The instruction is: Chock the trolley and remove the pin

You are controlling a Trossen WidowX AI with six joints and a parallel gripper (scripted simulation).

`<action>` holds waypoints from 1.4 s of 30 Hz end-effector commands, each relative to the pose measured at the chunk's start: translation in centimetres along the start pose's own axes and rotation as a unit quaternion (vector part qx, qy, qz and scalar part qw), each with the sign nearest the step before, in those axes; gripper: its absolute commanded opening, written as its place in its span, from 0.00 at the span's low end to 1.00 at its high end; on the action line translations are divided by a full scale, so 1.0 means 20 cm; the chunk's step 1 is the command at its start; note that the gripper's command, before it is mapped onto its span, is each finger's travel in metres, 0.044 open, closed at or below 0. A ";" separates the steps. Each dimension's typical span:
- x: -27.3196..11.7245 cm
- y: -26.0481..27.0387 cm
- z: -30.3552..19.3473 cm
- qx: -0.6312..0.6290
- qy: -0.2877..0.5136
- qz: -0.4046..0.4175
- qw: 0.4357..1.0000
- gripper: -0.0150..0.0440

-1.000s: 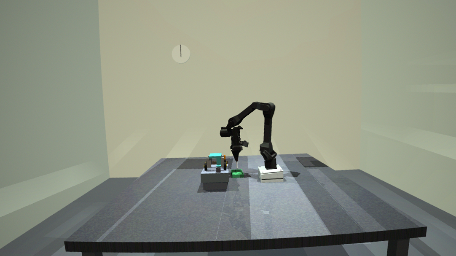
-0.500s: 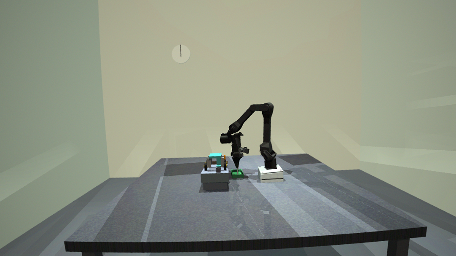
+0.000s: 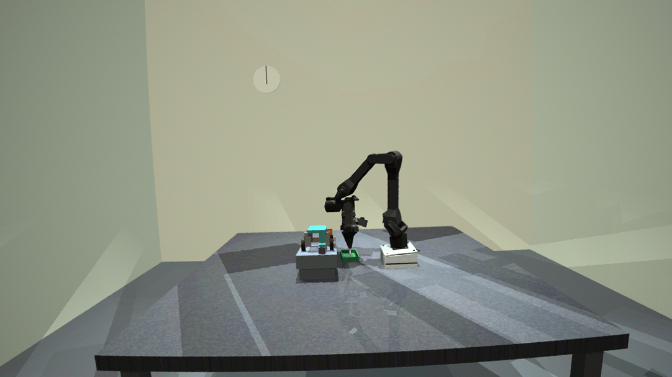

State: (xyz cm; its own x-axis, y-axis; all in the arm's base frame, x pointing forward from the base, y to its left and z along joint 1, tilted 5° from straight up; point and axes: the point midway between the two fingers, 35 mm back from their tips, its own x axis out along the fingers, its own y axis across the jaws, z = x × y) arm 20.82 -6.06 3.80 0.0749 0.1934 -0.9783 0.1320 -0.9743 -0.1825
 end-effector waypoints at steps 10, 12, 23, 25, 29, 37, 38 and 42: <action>0.01 0.05 0.00 -0.002 0.000 -0.002 1.000 0.58; 0.01 0.05 0.00 -0.002 0.000 -0.002 1.000 0.58; 0.02 0.09 0.00 -0.002 0.000 -0.002 1.000 0.58; 0.03 0.09 0.00 -0.002 0.000 -0.002 1.000 0.58; 0.03 0.10 0.00 -0.002 0.000 -0.002 1.000 0.58; 0.04 0.13 0.00 -0.002 0.000 -0.001 1.000 0.58; 0.04 0.13 0.00 -0.002 0.000 -0.001 1.000 0.58; 0.05 0.14 0.00 -0.002 0.000 -0.001 1.000 0.58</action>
State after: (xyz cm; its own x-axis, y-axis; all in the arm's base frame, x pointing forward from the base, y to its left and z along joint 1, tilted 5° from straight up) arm 21.13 -8.45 2.53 0.0765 0.1948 -0.9779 0.1319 -0.9741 -0.1837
